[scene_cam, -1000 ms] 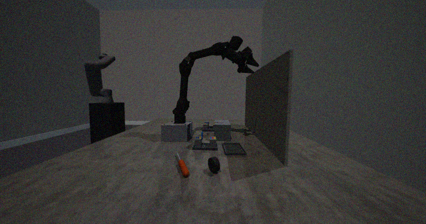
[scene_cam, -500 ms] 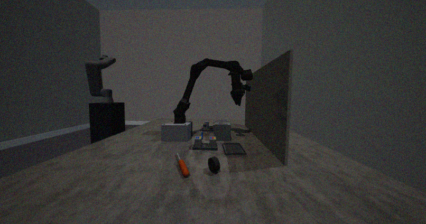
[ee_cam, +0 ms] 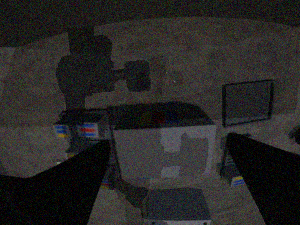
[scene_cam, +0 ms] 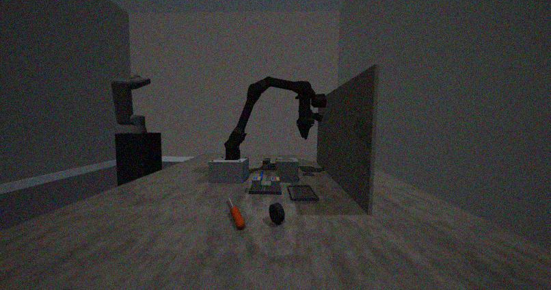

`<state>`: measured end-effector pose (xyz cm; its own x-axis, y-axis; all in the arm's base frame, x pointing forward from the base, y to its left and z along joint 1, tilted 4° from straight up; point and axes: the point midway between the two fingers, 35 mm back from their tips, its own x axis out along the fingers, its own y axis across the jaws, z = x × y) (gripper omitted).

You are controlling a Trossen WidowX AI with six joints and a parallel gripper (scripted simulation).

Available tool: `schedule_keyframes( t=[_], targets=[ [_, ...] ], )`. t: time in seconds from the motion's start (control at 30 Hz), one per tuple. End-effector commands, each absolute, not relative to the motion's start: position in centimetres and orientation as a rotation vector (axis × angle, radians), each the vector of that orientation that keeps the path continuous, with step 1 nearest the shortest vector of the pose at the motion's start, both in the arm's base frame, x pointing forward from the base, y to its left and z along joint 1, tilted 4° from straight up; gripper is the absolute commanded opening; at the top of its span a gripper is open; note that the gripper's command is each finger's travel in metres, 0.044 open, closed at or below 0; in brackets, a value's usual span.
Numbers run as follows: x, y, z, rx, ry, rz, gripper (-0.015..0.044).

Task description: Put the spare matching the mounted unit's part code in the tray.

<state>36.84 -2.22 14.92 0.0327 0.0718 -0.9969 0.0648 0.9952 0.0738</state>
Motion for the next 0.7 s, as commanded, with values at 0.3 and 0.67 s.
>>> schedule_keyframes(
  t=[0.3, 0.67],
  targets=[
    [35.3, -6.3, 13.5, 0.301, 1.545, -0.198, 0.044],
    [23.1, -19.3, 7.7, 1.146, 1.302, -1.067, 0.044]
  ],
)
